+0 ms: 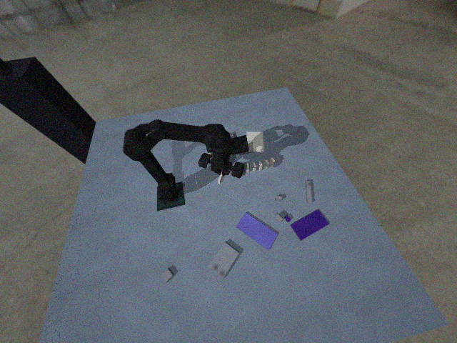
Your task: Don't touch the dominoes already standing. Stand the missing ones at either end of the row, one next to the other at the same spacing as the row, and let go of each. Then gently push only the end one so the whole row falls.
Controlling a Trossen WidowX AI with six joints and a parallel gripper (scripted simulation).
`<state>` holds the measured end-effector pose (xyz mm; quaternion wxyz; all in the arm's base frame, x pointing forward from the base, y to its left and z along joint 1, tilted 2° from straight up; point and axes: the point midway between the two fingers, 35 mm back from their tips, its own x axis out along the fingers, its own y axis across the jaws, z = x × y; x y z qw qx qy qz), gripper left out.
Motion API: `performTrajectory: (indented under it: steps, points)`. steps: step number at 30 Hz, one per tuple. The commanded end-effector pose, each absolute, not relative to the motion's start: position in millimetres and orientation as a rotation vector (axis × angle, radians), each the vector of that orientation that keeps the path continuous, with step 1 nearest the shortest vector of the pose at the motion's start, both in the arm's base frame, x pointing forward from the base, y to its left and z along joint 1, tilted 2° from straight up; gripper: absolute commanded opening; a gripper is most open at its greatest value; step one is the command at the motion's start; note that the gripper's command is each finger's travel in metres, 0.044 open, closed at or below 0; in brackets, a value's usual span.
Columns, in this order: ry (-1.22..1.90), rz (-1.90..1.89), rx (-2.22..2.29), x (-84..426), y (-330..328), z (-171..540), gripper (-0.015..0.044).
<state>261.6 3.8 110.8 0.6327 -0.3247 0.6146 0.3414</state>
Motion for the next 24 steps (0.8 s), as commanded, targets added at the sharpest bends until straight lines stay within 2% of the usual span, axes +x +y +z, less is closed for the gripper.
performTrajectory:
  steps: [1,5,12,18,24]
  points:
    - [1.386,0.77,-0.754,260,-1,161,0.0028]
    - [1.386,0.77,-0.754,259,-4,198,0.0028]
    - [1.41,0.707,-0.689,257,-10,200,0.0028]
    - [1.534,0.129,-0.095,238,-56,198,0.0028]
    - [1.49,-0.476,0.523,210,-97,196,0.0028]
